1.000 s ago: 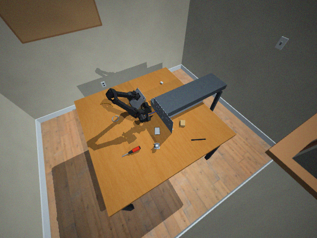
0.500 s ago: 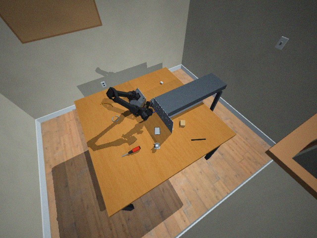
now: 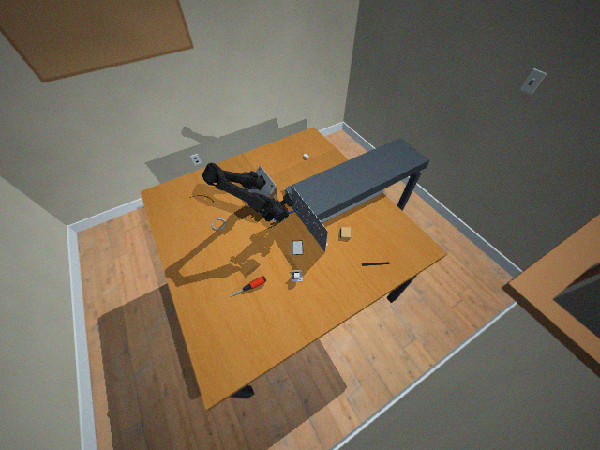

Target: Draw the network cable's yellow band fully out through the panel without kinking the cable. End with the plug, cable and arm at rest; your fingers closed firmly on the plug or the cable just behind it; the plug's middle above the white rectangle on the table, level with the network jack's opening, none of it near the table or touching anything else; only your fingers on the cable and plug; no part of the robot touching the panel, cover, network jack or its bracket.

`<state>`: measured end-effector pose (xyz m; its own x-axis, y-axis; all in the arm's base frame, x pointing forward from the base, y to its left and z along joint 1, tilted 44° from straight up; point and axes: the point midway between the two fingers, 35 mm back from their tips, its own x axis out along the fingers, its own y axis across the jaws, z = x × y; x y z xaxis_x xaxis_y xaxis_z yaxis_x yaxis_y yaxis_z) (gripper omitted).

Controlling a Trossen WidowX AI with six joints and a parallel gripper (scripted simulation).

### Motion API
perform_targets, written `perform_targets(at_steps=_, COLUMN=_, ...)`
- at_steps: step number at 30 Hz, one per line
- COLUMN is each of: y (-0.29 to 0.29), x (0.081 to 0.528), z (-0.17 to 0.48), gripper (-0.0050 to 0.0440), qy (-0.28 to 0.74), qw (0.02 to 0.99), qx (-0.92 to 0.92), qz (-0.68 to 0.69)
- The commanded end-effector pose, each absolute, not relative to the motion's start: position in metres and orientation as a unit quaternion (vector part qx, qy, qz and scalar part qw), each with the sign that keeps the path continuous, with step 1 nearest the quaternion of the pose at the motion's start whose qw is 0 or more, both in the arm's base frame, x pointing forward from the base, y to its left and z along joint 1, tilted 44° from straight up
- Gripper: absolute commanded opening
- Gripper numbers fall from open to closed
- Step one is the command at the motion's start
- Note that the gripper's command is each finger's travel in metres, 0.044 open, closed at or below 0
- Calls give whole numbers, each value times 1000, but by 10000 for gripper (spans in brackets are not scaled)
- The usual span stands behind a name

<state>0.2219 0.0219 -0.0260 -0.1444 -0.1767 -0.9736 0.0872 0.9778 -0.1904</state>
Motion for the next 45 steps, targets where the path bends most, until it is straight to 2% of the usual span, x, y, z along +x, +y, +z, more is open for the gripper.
perform_targets(at_steps=1, y=24, x=224, z=-23, gripper=440, qy=732, qw=655, qx=-2, qz=-187)
perform_targets(at_steps=11, y=27, x=224, z=-17, gripper=440, qy=650, qw=663, qx=74, qz=-364)
perform_targets(at_steps=13, y=27, x=224, z=-17, gripper=440, qy=650, qw=663, qx=74, qz=-364)
perform_targets(at_steps=25, y=35, x=214, z=-8, gripper=440, qy=483, qw=676, qx=156, qz=-534)
perform_targets(at_steps=30, y=37, x=213, z=-6, gripper=440, qy=437, qw=681, qx=177, qz=-560)
perform_targets(at_steps=38, y=43, x=211, z=2, gripper=440, qy=294, qw=687, qx=259, qz=-612)
perform_targets(at_steps=45, y=40, x=209, z=0, gripper=440, qy=292, qw=685, qx=259, qz=-615)
